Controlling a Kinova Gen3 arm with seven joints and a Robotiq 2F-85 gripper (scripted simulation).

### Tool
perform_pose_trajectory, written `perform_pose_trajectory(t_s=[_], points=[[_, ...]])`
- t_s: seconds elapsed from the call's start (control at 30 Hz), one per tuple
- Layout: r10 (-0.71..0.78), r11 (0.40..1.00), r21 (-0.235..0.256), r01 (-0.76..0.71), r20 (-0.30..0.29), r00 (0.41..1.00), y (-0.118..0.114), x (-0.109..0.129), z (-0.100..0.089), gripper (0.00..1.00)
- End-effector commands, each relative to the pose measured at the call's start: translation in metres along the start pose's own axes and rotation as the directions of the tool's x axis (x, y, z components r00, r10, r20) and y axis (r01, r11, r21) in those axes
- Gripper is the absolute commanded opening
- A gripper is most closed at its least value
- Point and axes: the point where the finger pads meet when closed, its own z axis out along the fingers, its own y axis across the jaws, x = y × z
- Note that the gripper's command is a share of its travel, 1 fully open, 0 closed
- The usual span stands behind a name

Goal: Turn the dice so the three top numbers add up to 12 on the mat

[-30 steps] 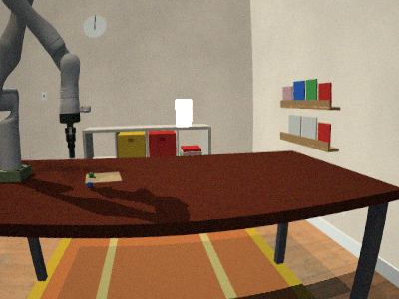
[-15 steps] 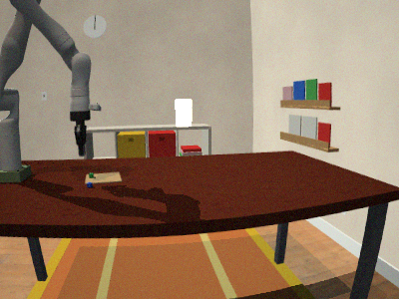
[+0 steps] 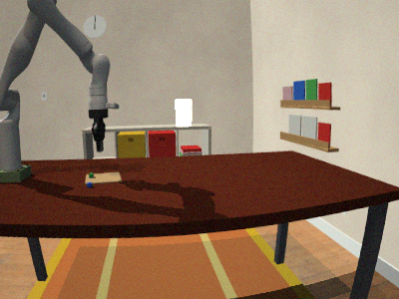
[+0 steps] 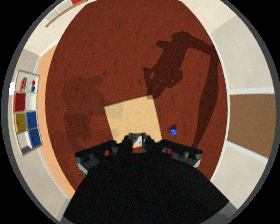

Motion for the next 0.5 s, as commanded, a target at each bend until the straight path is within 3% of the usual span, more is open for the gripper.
perform_pose_trajectory(t_s=[0.0,0.47], points=[[-0.013,1.000,0.003,0.013,0.003,1.000,-0.0063,0.0008,0.0014,0.11],[-0.012,1.000,0.003,0.012,0.003,1.000,-0.0063,0.0008,0.0035,0.11]])
